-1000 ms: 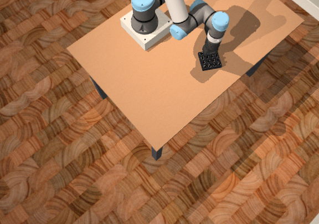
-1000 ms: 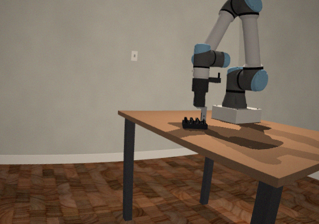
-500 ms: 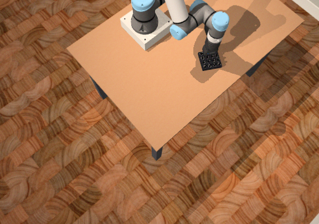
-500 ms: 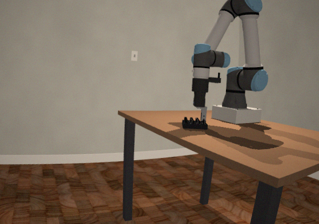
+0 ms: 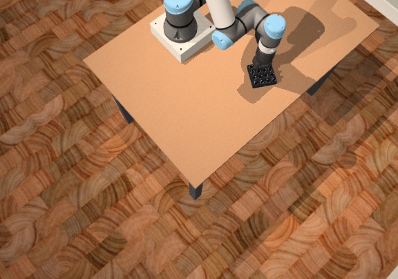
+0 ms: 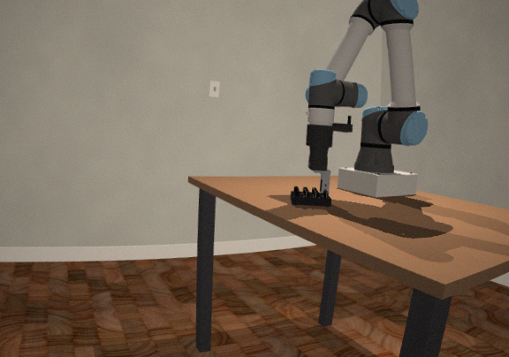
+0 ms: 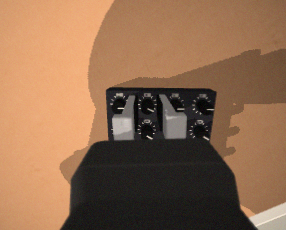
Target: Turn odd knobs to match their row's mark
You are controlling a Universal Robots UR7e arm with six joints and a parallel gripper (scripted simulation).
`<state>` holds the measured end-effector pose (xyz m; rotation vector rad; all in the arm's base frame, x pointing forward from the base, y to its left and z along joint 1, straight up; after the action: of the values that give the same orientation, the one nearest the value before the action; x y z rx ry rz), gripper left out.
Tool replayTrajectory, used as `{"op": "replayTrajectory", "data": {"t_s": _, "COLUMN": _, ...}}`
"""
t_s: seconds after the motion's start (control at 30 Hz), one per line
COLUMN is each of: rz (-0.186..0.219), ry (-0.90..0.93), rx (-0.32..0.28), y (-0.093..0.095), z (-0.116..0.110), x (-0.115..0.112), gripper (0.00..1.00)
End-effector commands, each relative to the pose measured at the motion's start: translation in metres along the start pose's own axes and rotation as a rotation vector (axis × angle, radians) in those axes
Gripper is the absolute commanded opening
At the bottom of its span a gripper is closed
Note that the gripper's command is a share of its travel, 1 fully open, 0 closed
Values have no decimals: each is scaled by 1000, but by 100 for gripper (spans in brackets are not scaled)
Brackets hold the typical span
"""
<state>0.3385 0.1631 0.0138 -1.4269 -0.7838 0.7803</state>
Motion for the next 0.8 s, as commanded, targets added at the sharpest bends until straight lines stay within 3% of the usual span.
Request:
{"op": "replayTrajectory", "data": {"t_s": 0.0, "rz": -1, "ry": 0, "rx": -1, "y": 0, "z": 0, "x": 0, "gripper": 46}}
{"op": "replayTrajectory", "data": {"t_s": 0.3, "rz": -1, "ry": 0, "rx": -1, "y": -3, "z": 0, "x": 0, "gripper": 46}}
{"op": "replayTrajectory", "data": {"t_s": 0.77, "rz": -1, "ry": 0, "rx": -1, "y": -32, "z": 0, "x": 0, "gripper": 46}}
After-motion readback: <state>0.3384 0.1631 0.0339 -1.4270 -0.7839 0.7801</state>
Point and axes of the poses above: the point where the finger pads meet when closed, its own y axis out along the fingers, its own x axis across the jaws, z = x × y, the point moved 4 cm from there along -y, back along the fingers, and after that the axes turned 7 degrees about y, right-handed, at the moved point
